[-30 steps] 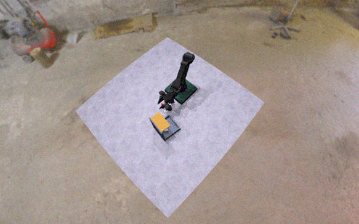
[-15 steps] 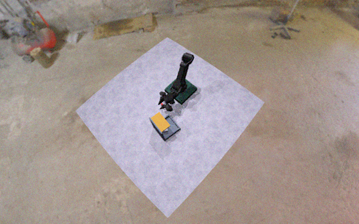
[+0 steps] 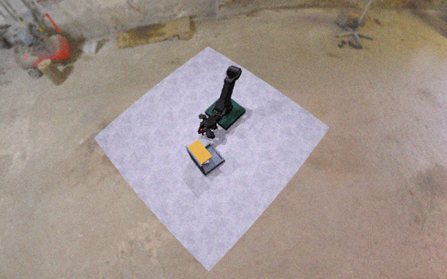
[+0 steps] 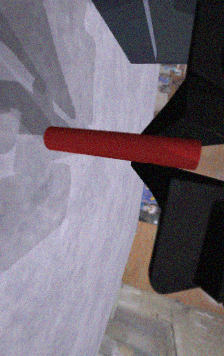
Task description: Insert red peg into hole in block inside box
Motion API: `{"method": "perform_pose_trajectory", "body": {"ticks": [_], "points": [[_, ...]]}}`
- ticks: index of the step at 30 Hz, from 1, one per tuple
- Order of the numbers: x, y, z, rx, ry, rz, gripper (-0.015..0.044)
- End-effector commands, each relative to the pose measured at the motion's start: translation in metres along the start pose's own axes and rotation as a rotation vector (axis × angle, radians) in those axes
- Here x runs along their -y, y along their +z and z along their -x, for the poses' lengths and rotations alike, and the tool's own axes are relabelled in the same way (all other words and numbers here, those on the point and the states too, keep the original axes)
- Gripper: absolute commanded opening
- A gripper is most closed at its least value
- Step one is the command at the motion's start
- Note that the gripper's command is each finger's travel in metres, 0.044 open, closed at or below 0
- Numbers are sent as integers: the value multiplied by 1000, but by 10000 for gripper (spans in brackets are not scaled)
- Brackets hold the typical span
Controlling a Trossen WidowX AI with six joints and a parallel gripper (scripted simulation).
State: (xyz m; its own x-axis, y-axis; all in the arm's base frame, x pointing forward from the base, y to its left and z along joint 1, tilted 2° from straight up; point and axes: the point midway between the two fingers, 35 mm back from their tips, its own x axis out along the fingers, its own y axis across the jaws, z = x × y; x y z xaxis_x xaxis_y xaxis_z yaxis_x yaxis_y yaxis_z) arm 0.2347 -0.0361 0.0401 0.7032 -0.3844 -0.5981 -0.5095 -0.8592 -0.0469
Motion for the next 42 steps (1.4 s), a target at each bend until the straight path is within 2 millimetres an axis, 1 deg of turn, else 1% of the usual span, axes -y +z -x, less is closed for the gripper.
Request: {"method": "perform_pose_trajectory", "body": {"ticks": [1,12,26,33,42], "points": [[0,-2,1,0,0,0,0],[2,-17,10,0,1,-2,0],[1,-38,27,0,3,-5,0],[-1,-42,31,0,3,-5,0],[14,-46,31,3,-18,9,0]]}}
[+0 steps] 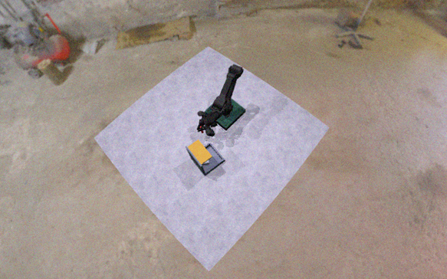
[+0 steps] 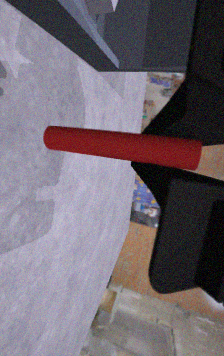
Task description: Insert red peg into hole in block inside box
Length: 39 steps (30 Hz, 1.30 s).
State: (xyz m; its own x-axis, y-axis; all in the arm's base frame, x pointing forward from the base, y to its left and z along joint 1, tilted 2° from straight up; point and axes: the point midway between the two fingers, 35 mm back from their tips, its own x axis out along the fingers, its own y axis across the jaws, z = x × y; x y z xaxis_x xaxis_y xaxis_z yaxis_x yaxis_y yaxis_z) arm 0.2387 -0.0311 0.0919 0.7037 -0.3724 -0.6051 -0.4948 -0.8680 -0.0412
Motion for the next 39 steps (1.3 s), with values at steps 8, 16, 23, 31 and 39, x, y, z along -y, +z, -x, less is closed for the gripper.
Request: {"method": "perform_pose_trajectory", "body": {"ticks": [8,16,23,31,39], "points": [[20,-8,0,-5,-27,8,0],[36,-11,0,-4,-47,22,0],[50,-12,1,-3,-64,35,0],[67,-13,1,-3,-84,49,0],[85,-12,2,-3,-104,63,0]]}}
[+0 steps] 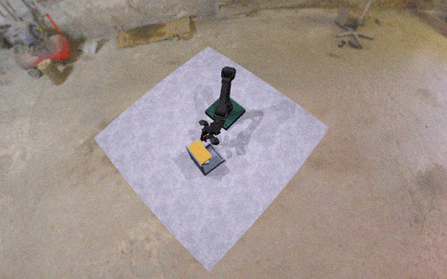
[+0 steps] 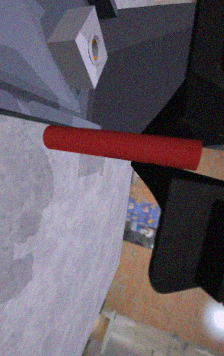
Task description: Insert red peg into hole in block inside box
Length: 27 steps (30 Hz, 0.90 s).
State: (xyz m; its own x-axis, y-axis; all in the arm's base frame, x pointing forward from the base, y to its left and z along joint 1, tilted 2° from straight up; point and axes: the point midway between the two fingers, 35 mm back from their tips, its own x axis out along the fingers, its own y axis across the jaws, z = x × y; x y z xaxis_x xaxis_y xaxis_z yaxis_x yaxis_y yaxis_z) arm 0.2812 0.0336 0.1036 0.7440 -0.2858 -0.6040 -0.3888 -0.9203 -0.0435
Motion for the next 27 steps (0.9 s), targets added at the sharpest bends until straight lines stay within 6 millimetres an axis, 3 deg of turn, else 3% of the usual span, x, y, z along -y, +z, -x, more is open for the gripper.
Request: {"method": "perform_pose_trajectory", "body": {"ticks": [1,27], "points": [[9,-3,0,-7,-11,-4,0],[69,4,1,-11,-77,43,0]]}}
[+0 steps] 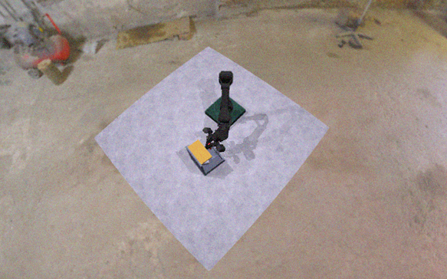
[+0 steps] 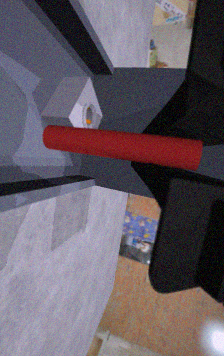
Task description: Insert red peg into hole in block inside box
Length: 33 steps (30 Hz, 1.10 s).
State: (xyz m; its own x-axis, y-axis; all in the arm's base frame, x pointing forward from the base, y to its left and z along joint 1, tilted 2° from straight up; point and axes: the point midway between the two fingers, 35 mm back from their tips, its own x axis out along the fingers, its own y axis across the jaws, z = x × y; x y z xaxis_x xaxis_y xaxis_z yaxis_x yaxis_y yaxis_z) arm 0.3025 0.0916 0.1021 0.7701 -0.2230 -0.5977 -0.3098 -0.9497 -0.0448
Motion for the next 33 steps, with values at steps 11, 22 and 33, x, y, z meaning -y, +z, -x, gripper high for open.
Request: {"method": "perform_pose_trajectory", "body": {"ticks": [11,22,33], "points": [[29,2,-1,-10,-32,10,0],[32,-14,-21,-12,-33,11,0],[31,-20,-29,-13,-33,11,0]]}}
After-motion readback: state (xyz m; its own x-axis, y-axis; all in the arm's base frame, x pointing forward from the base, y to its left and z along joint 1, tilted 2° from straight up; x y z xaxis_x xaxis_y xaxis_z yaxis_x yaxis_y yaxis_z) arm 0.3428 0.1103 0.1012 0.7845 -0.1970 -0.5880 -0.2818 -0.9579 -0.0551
